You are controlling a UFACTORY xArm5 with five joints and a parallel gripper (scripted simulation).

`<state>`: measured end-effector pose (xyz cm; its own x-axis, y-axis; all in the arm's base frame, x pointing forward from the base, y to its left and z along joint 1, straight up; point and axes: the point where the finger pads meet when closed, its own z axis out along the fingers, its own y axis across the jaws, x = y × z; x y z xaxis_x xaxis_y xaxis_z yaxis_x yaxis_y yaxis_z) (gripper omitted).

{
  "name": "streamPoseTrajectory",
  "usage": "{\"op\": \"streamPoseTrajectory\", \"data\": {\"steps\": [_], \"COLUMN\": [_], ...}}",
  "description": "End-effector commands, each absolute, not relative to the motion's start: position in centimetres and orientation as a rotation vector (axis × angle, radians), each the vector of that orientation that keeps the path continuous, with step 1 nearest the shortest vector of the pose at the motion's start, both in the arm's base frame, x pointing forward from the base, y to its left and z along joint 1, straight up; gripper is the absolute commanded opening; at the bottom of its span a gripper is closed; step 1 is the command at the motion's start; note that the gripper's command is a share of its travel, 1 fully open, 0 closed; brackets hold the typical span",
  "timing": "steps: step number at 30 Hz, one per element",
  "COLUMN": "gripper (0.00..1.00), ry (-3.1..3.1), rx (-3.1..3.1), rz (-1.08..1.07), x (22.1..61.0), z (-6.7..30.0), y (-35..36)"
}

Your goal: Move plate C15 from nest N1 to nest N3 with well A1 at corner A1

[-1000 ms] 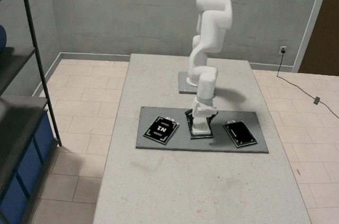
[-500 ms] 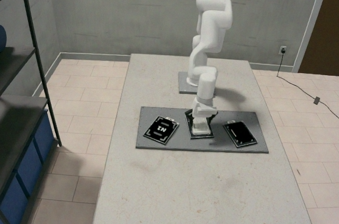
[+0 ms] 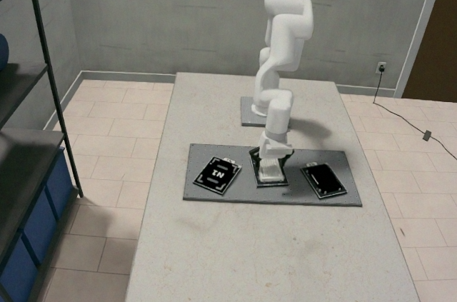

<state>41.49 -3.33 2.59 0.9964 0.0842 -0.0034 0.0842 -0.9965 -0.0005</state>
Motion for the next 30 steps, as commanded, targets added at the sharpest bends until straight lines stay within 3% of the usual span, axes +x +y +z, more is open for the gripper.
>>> {"op": "streamPoseTrajectory", "data": {"steps": [1, 30], "gripper": [1.0, 1.0], "ry": [-0.132, -0.132], "rx": [-3.131, -3.131], "rz": [-0.002, -0.002], "x": [41.63, 41.63], "z": [2.7, 3.03], "y": [-3.34, -3.35]}}
